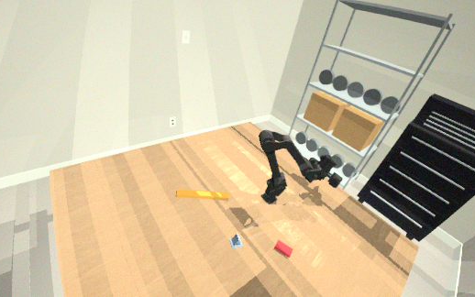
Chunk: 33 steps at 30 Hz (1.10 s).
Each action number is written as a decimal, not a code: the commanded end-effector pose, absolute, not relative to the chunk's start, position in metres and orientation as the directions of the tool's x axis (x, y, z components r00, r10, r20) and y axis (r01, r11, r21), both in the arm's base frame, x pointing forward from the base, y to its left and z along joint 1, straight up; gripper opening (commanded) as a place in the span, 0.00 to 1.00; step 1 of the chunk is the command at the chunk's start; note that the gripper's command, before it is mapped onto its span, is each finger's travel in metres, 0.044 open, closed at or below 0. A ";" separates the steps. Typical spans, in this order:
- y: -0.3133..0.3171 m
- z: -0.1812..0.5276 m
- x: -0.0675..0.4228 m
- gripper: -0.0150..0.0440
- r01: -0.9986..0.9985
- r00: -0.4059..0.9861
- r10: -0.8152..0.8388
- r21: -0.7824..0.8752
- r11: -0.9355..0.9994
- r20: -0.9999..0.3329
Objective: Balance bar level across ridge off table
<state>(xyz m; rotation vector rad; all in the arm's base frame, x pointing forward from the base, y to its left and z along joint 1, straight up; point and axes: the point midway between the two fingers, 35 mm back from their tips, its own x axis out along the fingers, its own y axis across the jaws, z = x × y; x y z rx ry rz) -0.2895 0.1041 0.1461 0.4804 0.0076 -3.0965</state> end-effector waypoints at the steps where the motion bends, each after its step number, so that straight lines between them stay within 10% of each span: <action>1: 0.125 0.147 -0.286 0.79 -0.067 -0.945 0.061 0.009 -0.998 -0.321; 33: 0.271 0.141 -0.196 0.79 -0.603 -0.726 0.497 0.092 -0.793 -0.476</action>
